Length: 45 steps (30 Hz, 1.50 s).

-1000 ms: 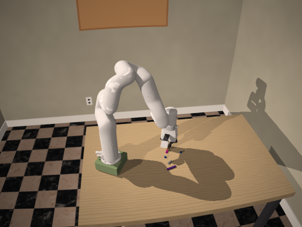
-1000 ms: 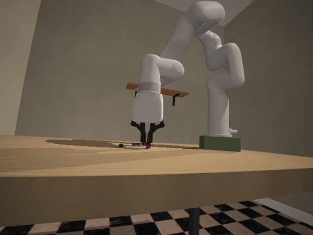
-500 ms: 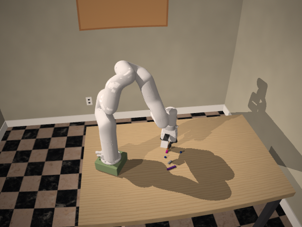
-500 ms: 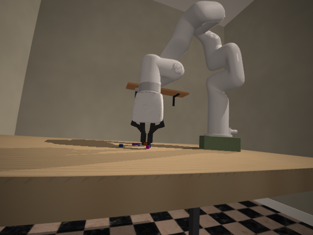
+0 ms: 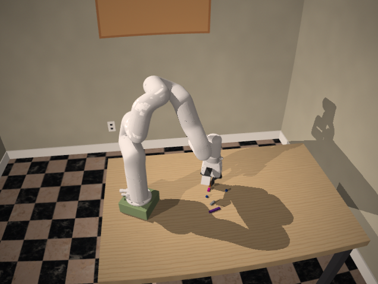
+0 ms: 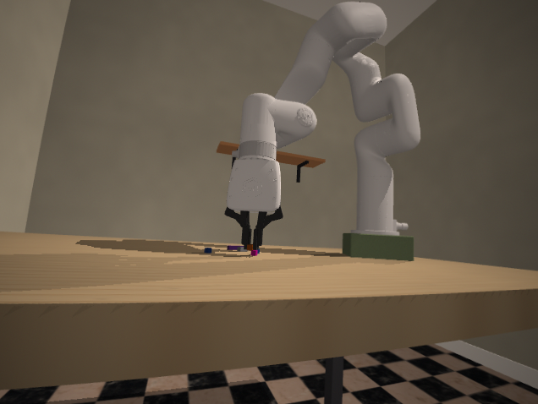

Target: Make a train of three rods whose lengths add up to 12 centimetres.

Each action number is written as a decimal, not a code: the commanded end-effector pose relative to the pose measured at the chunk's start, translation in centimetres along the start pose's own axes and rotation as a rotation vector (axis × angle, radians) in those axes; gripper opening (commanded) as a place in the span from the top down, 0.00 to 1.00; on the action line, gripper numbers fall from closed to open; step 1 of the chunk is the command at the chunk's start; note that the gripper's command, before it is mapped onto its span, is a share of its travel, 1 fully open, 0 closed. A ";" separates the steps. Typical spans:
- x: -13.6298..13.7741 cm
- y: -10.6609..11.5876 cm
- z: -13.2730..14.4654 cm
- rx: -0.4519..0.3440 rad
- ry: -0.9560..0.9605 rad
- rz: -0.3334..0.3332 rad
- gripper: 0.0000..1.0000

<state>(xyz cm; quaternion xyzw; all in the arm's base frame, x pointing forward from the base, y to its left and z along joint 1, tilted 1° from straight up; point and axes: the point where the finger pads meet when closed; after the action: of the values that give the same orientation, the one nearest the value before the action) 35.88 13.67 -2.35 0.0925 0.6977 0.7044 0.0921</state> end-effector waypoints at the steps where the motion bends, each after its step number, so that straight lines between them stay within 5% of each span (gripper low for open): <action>1: -0.1 0.1 0.1 -0.002 0.000 -0.003 0.96; 45: -0.1 -1.1 0.1 -0.002 0.000 -0.003 0.96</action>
<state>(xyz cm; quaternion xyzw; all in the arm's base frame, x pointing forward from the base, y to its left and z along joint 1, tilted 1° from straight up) 35.89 13.68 -3.56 0.0925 0.6977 0.7044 0.0921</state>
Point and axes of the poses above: the point where the finger pads meet when closed, its own y axis back along the fingers, its own x axis across the jaws, z = x × y, and after that the axes turned 4 degrees about y, right-handed
